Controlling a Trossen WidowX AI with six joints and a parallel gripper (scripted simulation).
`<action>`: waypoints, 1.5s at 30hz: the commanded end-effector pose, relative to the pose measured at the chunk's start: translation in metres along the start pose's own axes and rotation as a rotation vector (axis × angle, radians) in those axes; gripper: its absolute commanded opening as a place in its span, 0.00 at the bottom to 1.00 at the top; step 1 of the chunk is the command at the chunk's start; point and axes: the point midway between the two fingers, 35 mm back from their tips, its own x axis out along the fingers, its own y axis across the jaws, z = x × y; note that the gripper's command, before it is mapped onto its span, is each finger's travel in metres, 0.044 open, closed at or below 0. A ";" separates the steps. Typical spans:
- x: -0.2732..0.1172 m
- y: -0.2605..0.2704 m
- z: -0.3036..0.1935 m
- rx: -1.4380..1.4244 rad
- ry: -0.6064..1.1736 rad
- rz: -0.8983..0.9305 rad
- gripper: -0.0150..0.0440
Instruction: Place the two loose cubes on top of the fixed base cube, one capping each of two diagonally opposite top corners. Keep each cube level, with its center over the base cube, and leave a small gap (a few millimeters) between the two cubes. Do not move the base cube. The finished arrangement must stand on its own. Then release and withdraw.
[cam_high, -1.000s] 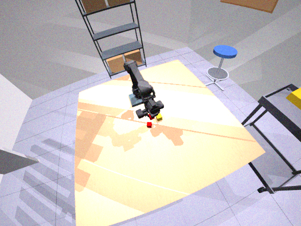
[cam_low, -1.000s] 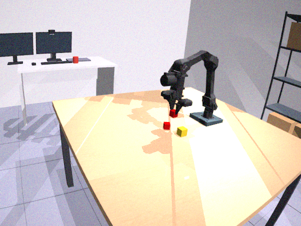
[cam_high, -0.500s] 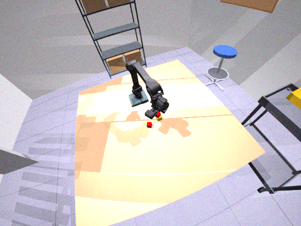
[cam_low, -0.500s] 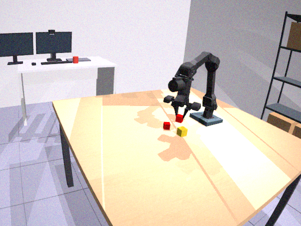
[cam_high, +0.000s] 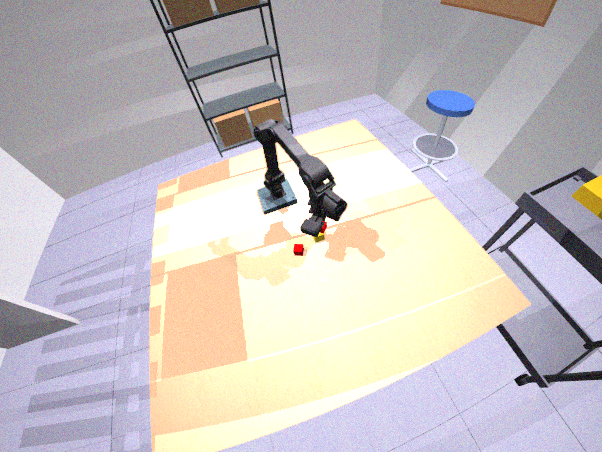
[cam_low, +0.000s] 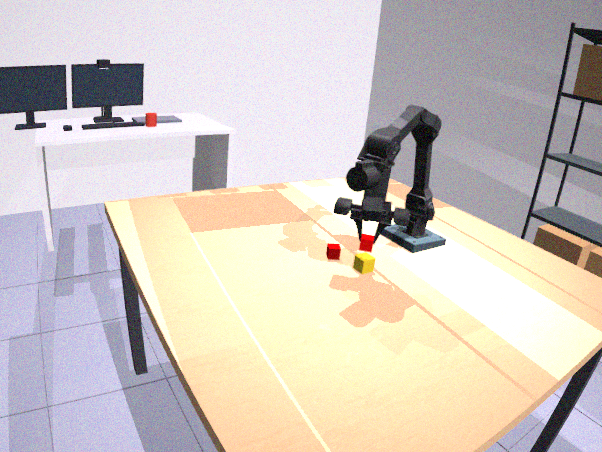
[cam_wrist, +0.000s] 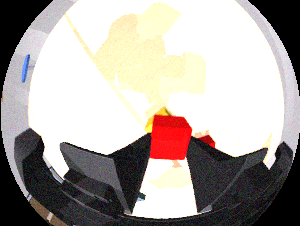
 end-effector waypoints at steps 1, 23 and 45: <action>0.001 0.002 0.000 -0.014 0.000 0.005 0.43; 0.027 0.002 0.000 -0.018 0.000 0.005 0.43; 0.029 0.002 0.000 -0.014 0.000 0.005 0.43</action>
